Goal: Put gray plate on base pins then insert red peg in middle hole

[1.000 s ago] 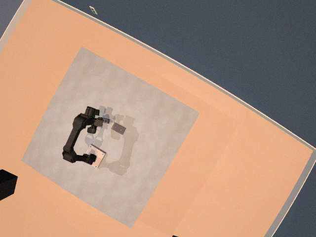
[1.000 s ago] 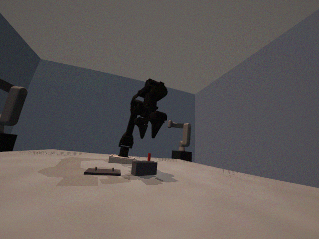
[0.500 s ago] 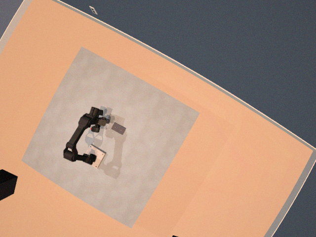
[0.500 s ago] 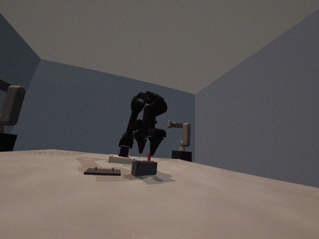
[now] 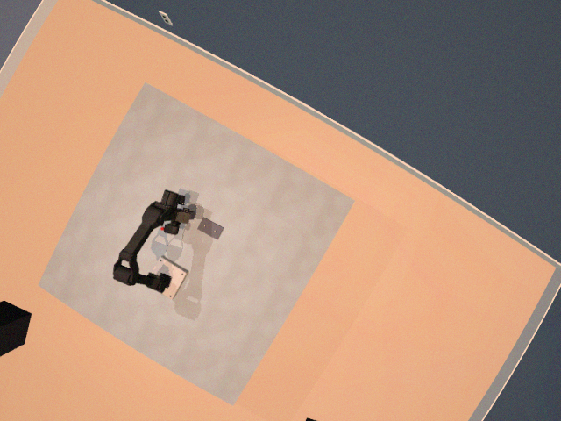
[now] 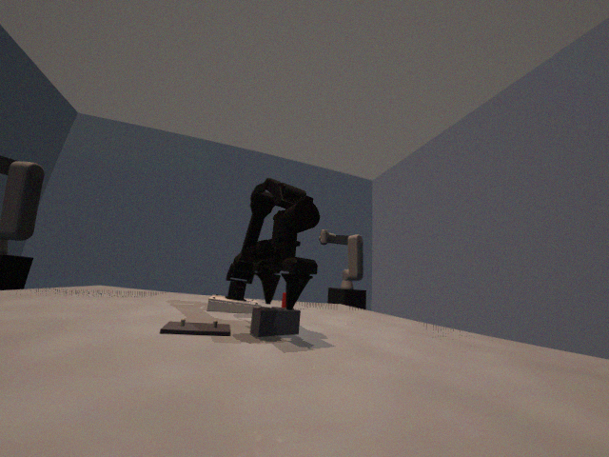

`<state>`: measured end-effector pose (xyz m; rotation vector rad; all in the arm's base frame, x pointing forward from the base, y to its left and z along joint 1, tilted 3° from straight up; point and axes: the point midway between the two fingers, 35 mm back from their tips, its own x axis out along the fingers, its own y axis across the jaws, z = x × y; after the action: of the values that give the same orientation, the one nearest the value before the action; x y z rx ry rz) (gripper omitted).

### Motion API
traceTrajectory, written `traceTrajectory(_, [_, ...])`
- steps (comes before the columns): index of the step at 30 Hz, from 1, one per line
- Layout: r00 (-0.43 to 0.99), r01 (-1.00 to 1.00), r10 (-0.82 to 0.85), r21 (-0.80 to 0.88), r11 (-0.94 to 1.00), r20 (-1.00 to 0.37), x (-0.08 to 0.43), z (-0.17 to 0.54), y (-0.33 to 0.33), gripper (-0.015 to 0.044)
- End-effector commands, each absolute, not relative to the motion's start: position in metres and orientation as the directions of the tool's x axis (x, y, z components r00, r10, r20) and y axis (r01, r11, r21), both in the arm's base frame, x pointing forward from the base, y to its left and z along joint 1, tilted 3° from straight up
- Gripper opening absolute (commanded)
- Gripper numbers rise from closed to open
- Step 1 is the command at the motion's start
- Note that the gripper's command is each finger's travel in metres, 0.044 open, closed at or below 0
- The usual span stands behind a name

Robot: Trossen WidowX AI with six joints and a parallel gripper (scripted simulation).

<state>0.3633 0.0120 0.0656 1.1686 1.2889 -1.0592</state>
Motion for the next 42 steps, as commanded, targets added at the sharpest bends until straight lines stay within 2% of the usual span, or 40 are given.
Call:
traceTrajectory(1, [0.026, 0.991, 0.059, 0.034, 0.128, -0.998, 0.364, 0.057, 0.012, 0.0440])
traceTrajectory(27, [0.026, 0.991, 0.059, 0.033, 0.128, -0.998, 0.363, 0.018, 0.015, 0.0440])
traceTrajectory(40, [0.026, 0.991, 0.059, 0.033, 0.128, -0.998, 0.363, 0.018, 0.015, 0.0099])
traceTrajectory(42, [0.026, 0.991, 0.059, 0.033, 0.128, -0.998, 0.363, 0.018, 0.015, 0.0085])
